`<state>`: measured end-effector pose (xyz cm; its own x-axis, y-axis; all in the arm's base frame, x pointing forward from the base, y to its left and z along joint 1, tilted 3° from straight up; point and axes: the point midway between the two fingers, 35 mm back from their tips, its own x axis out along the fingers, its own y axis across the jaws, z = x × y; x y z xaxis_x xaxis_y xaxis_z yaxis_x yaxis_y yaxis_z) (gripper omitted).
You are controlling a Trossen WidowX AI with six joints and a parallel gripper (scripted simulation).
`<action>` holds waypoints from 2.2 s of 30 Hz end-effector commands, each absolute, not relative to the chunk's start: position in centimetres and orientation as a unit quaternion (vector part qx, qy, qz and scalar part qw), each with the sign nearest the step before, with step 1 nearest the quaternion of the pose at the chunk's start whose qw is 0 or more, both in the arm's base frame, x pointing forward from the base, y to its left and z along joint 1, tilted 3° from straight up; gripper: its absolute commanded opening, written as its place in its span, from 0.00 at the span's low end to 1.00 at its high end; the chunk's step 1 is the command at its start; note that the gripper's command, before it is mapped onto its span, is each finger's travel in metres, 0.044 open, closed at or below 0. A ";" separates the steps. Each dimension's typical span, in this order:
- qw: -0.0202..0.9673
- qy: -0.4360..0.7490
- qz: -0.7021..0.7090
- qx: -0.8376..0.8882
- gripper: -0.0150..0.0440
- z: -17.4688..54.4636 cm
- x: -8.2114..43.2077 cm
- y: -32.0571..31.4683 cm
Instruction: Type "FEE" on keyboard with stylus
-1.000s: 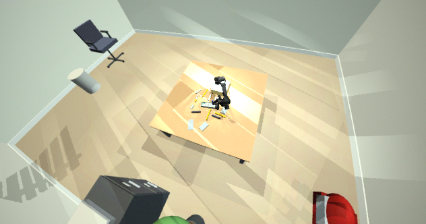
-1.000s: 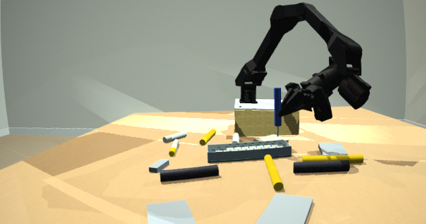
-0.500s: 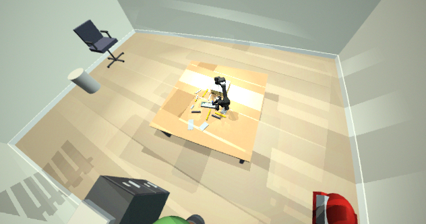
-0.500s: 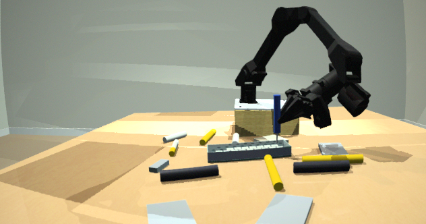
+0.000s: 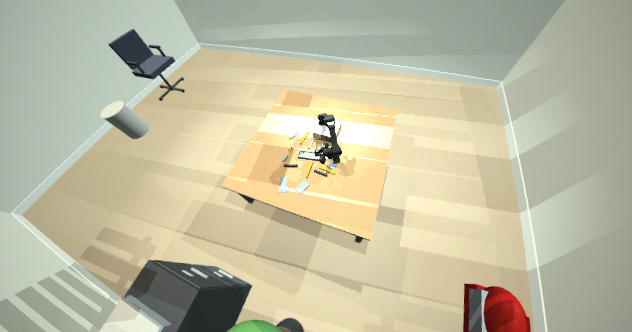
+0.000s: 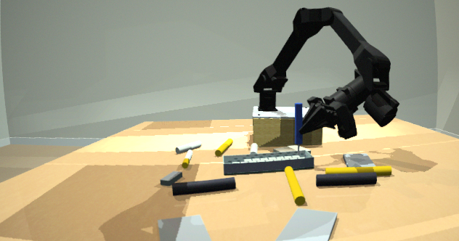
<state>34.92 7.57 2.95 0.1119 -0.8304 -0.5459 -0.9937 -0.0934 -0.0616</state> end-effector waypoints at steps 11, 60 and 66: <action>0.216 0.639 0.191 -0.713 0.39 2.2 34.9 7.6; 0.216 0.639 0.191 -0.713 0.39 4.9 34.6 7.4; 0.219 0.638 0.189 -0.714 0.36 4.8 34.7 7.4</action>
